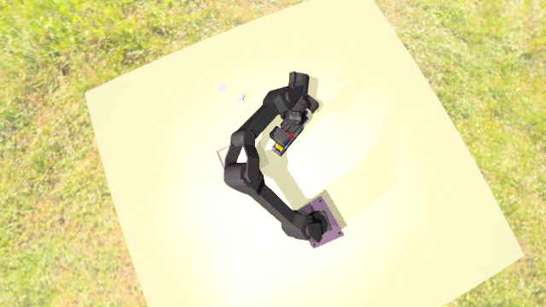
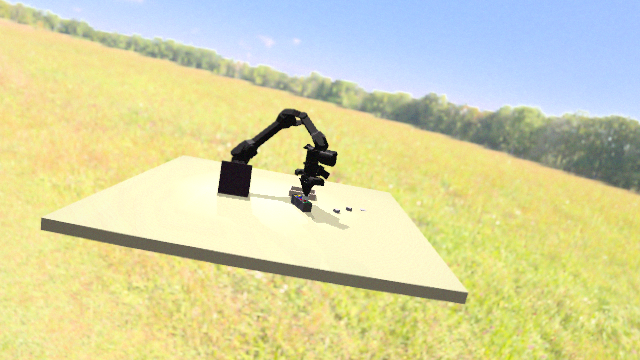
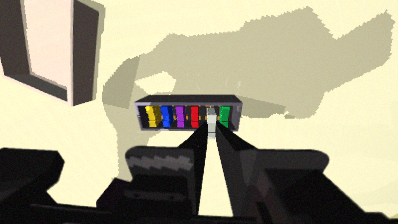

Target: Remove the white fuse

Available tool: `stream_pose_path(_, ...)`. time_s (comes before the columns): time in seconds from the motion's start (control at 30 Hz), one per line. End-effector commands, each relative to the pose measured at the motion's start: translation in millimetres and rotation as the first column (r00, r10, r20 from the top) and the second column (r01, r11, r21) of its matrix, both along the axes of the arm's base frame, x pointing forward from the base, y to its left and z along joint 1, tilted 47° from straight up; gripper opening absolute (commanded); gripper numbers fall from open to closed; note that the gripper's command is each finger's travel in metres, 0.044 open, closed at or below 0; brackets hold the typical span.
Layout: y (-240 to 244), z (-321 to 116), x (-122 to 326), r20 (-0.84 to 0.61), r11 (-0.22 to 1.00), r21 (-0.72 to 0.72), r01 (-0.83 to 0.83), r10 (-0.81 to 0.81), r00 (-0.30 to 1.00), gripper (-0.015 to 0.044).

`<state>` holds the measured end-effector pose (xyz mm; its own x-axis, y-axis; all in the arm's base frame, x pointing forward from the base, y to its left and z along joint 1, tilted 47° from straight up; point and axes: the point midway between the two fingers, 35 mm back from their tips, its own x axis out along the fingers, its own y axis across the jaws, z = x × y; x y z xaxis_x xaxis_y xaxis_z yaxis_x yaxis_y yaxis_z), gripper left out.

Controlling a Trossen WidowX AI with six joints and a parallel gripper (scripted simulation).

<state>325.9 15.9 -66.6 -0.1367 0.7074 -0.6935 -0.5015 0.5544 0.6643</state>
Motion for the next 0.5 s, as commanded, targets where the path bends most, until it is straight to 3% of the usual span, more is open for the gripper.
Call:
stream_pose_path(0.0, -2.0, 1.8, 0.2, 0.001, 1.000, -0.002, -0.003, 0.003, 1.000, 0.0000)
stream_pose_path(0.47, -6.9, 6.8, 0.9, 0.001, 1.000, -0.002, -0.003, 0.003, 1.000, 0.0000)
